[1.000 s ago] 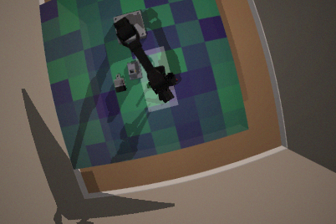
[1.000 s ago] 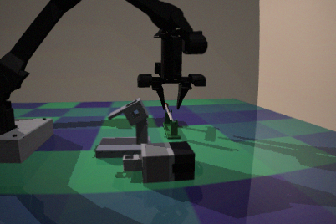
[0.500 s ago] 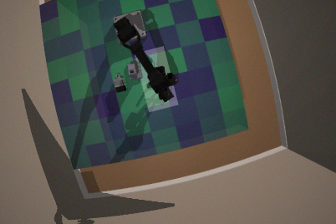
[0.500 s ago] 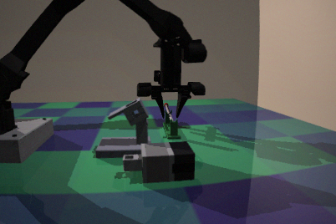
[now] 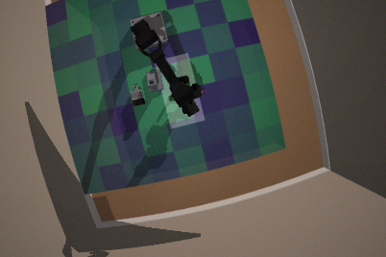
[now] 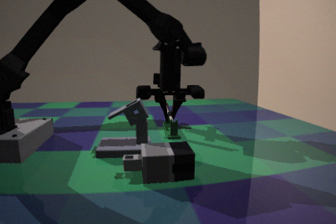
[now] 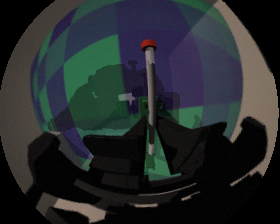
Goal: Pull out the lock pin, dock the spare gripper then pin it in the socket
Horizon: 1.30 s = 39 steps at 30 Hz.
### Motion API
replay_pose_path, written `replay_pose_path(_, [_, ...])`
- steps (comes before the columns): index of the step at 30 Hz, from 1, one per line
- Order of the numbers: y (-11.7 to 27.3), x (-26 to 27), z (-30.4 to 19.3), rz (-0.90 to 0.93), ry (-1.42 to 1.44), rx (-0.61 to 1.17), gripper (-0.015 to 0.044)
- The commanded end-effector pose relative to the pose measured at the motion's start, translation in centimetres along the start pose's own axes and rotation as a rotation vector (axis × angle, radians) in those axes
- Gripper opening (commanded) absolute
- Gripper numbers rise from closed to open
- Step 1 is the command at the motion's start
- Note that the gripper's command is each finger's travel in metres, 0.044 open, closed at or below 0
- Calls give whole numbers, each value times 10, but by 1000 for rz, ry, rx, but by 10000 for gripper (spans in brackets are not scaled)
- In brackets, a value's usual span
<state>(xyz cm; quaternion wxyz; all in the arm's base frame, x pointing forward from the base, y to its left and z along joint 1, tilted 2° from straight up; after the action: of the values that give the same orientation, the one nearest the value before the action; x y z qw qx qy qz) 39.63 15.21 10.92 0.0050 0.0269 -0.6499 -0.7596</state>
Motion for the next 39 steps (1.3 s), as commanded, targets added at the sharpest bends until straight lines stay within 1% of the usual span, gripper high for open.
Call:
replay_pose_path(1, [-1,0,0,0,-4,4,9])
replay_pose_path(3, [-1,0,0,0,-4,4,0])
replay_pose_path(9, [0,0,0,0,-4,3,0])
replay_pose_path(29, [30,5,2,44,-8,14,0])
replay_pose_path(39, [25,6,1,54,-9,17,0])
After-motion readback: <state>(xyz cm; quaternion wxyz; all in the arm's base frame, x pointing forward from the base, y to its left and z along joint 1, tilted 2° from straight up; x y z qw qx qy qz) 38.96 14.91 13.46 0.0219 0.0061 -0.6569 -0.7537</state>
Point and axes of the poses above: the point midway between the two fingers, 35 mm back from their tips, its own y axis back along the fingers, its own x axis across the jaws, z = x × y, the point moved 9 cm from there along y, back along the fingers, and after that the axes turned 4 degrees about y, right-handed, at the moved point
